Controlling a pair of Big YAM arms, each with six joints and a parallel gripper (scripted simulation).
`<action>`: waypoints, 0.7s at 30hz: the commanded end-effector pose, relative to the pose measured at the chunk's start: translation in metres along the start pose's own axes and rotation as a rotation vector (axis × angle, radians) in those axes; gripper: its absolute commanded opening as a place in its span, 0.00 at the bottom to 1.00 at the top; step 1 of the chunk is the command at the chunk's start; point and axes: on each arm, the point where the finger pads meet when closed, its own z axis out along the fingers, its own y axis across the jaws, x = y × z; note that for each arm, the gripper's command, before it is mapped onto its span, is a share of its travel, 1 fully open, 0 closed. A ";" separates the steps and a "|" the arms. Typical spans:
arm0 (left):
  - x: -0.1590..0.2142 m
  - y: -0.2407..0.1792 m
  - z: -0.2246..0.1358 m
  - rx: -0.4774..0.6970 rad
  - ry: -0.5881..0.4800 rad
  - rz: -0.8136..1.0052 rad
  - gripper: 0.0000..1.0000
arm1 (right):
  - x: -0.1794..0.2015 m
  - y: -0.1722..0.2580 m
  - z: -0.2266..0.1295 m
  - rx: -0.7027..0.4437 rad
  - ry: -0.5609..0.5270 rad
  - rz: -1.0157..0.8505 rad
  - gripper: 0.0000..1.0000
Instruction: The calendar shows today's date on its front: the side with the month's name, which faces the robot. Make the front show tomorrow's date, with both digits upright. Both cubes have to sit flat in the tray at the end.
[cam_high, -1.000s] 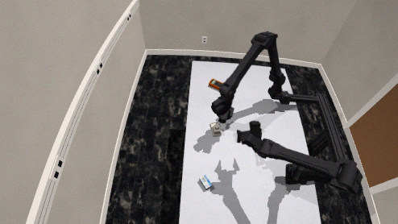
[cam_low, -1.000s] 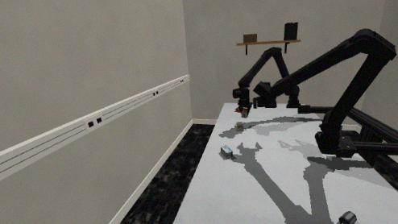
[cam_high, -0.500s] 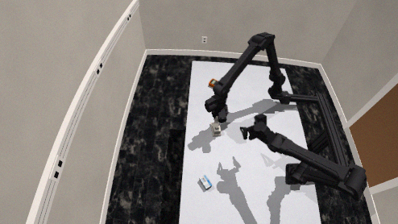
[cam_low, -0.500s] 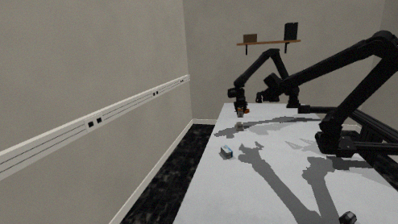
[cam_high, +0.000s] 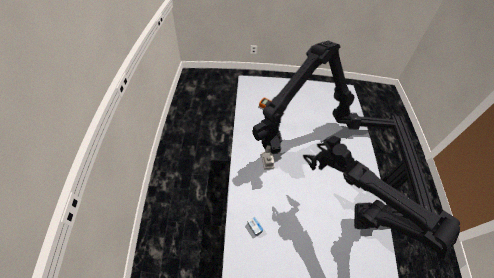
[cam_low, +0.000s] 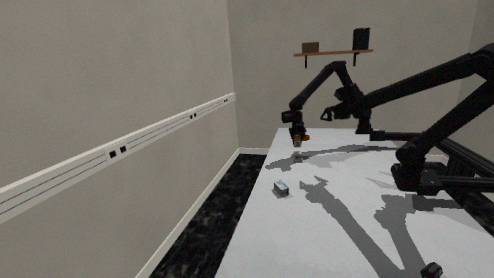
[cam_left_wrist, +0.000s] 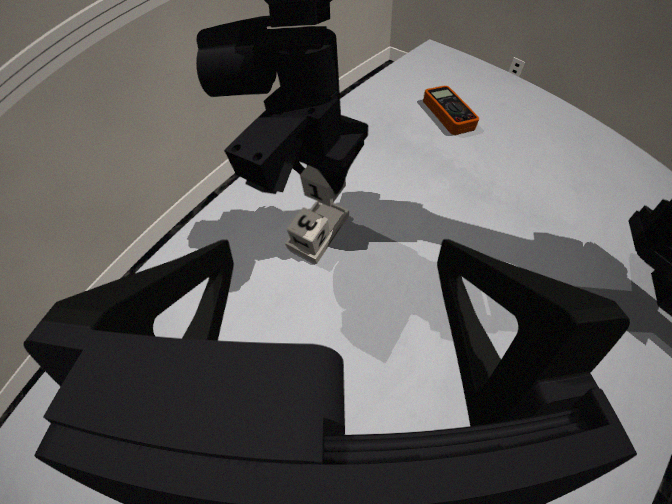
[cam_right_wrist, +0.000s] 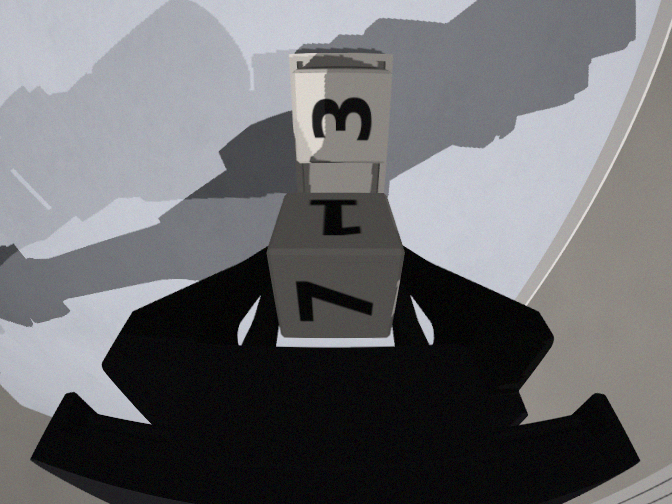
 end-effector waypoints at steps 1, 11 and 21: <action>-0.030 0.004 -0.008 -0.045 -0.086 -0.062 1.00 | 0.006 -0.002 0.027 -0.014 -0.001 -0.011 0.41; -0.025 0.008 -0.004 -0.051 -0.072 -0.068 1.00 | 0.005 -0.005 0.043 -0.008 -0.001 -0.008 0.41; -0.028 0.008 -0.004 -0.048 -0.069 -0.057 1.00 | 0.006 -0.003 0.050 -0.013 0.000 -0.007 0.41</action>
